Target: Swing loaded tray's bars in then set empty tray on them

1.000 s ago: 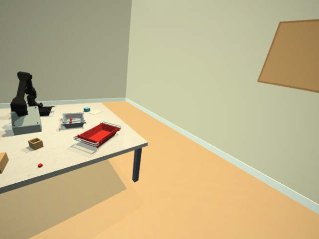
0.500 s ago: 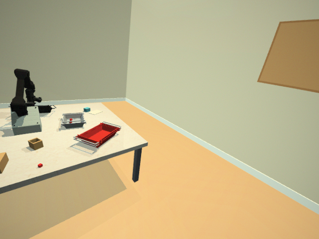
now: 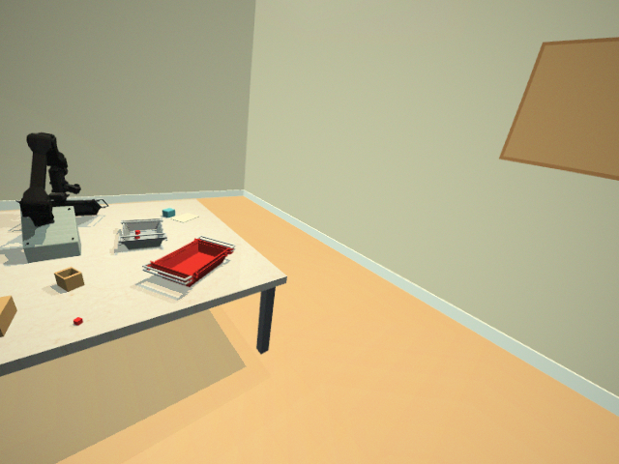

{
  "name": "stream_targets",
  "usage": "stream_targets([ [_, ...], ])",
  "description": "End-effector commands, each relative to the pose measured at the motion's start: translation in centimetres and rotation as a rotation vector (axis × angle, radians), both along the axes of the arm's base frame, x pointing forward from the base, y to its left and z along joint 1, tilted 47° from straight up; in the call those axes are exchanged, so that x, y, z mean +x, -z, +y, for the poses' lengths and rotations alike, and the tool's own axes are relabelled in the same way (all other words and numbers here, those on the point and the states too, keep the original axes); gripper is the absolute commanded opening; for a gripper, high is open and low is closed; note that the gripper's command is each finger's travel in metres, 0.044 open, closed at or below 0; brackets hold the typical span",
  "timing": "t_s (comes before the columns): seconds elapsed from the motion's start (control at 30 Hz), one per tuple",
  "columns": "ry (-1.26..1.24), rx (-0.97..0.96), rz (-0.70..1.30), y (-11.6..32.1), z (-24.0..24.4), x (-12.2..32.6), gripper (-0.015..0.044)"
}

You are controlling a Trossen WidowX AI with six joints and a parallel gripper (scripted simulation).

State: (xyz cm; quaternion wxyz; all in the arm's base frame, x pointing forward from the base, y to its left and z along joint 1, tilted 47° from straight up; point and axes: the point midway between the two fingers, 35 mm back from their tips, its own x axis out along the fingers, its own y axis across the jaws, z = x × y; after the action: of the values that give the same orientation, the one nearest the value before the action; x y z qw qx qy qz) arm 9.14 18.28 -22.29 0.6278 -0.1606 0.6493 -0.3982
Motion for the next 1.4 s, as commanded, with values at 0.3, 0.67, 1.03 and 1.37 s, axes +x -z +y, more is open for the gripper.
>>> stream_targets([
  [0.3, 0.006, 0.035, -0.014, -2.6, 6.5, 1.9, 0.0],
  [0.67, 0.006, 0.035, -0.014, -3.5, 7.8, 2.3, 0.0],
  [1.03, 0.006, 0.035, -0.014, -3.5, 7.8, 2.3, 0.0],
  [1.37, 0.006, 0.035, -0.014, -3.5, 7.8, 2.3, 0.0],
])
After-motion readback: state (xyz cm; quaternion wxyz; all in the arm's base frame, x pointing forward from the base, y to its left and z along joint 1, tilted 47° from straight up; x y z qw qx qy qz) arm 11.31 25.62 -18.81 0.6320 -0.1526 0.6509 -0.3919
